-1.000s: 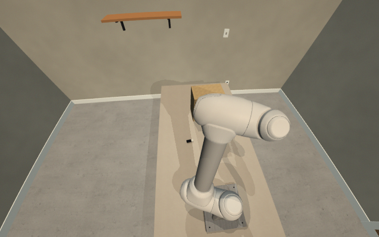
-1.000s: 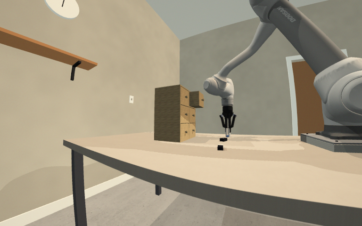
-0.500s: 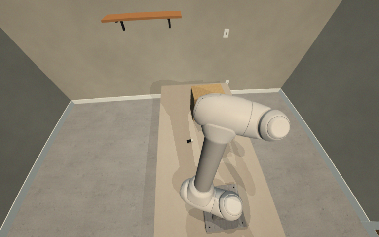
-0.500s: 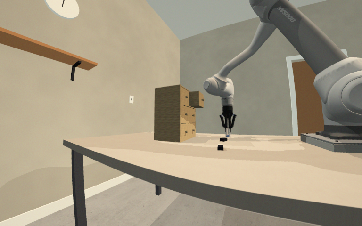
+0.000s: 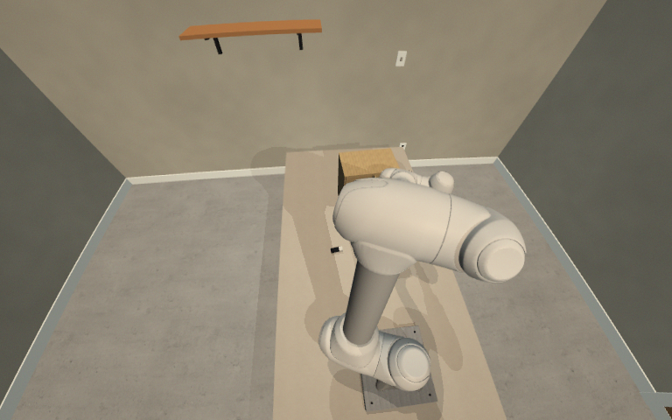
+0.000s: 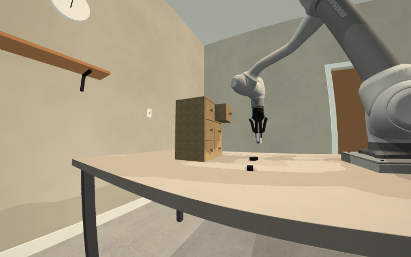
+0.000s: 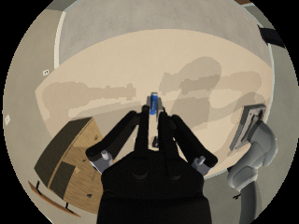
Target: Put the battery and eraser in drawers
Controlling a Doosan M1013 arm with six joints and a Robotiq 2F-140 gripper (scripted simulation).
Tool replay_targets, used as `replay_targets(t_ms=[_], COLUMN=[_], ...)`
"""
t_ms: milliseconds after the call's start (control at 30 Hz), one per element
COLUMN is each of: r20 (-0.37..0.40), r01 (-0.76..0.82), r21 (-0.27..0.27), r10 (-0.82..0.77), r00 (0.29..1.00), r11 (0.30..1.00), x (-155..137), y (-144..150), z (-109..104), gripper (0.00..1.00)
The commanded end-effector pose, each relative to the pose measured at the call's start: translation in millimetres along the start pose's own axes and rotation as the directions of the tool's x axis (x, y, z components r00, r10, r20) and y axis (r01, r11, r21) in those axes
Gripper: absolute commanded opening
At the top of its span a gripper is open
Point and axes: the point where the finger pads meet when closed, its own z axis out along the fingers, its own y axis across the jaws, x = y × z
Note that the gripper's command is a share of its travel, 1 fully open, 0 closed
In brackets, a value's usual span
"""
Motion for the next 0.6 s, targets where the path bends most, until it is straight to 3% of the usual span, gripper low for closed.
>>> replay_targets(t_ms=[0, 300, 400, 567], r20=[0.001, 0.001, 0.001, 0.0], r01=[0.0, 0.039, 0.174, 0.454], r21=[-0.002, -0.002, -0.002, -0.002], r10=[0.0, -0.039, -0.174, -0.454], r00=[1.0, 0.999, 0.985, 0.891], r11=[1.0, 0.999, 0.985, 0.891], x=[0, -3, -14, -43], y=[0, 0, -1, -2], z=[-16, -16, -16, -16], gripper=[0.06, 0.06, 0.06, 0.06])
